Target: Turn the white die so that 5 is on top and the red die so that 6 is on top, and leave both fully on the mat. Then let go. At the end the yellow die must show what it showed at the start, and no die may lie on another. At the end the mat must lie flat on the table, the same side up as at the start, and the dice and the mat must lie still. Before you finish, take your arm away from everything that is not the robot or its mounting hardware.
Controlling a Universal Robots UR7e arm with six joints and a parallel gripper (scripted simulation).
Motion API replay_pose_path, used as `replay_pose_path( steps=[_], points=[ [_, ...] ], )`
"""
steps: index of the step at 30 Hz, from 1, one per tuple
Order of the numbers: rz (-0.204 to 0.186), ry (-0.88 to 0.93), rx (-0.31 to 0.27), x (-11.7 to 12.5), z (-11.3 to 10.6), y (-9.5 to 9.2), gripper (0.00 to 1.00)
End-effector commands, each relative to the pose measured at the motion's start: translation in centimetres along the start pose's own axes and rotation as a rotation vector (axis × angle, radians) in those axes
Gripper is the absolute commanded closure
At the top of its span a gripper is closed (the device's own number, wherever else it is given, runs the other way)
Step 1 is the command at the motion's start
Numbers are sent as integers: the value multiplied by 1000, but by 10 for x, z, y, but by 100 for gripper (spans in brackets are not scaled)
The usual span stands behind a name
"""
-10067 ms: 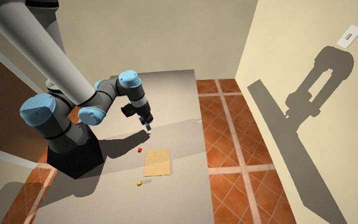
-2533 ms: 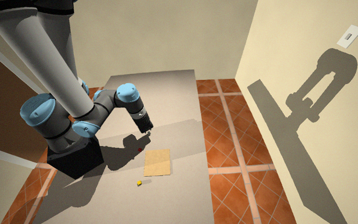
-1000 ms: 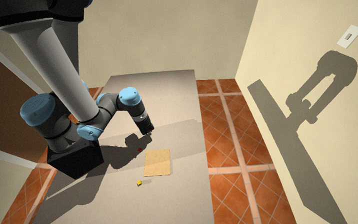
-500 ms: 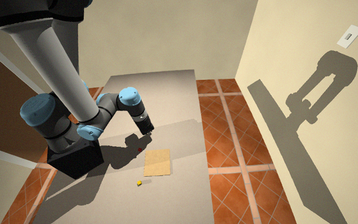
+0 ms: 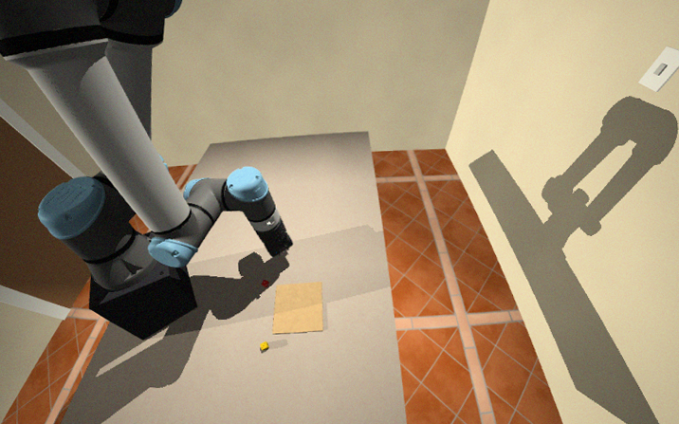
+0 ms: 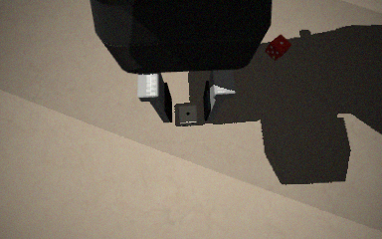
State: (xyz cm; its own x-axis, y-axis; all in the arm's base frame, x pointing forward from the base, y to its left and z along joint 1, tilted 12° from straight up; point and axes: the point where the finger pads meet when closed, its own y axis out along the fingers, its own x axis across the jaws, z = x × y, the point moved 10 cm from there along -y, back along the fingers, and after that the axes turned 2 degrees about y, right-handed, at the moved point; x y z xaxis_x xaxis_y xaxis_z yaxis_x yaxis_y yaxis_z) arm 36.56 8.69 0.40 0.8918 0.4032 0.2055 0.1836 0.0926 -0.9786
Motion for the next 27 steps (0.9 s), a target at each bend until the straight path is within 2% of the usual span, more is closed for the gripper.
replay_pose_path(
  steps=[1,10,27],
  points=[
    [-1,0,-1,0,0,6,36],
    [-1,0,-1,0,0,14,36],
    [-1,0,-1,0,0,15,36]
  ],
)
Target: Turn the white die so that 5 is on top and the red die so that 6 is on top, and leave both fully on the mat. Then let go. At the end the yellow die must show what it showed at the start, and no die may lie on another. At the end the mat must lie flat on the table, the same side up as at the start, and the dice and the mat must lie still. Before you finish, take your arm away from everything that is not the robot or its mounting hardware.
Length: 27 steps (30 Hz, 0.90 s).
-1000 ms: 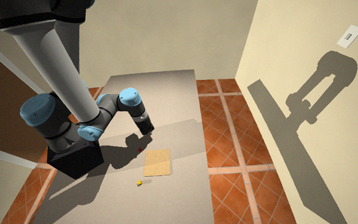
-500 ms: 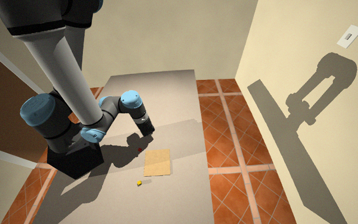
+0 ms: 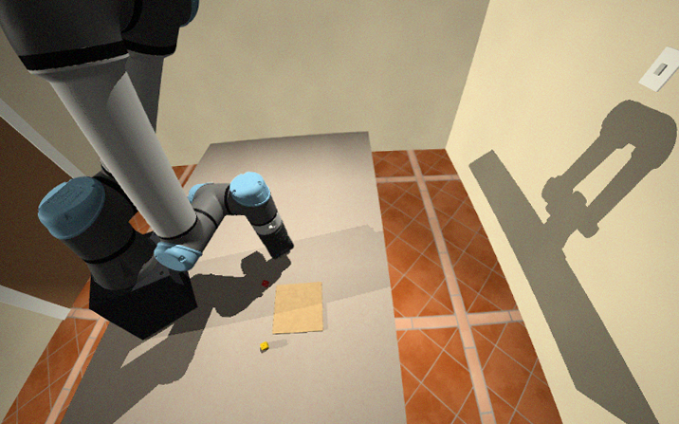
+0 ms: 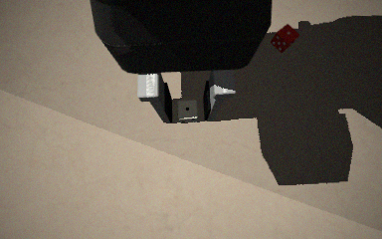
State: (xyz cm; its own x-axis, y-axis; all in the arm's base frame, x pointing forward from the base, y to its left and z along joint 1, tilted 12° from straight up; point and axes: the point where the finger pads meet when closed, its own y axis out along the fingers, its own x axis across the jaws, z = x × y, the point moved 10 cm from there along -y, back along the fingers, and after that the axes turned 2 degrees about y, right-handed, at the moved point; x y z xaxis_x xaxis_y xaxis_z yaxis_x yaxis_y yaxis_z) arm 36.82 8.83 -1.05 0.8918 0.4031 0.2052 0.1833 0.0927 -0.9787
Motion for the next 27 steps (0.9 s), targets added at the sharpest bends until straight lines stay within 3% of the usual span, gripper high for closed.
replay_pose_path(
  steps=[1,24,25,27],
  points=[
    [-1,0,-1,0,0,0,36],
    [-1,0,-1,0,0,0,36],
    [-1,0,-1,0,0,0,66],
    [-1,0,-1,0,0,0,66]
  ],
)
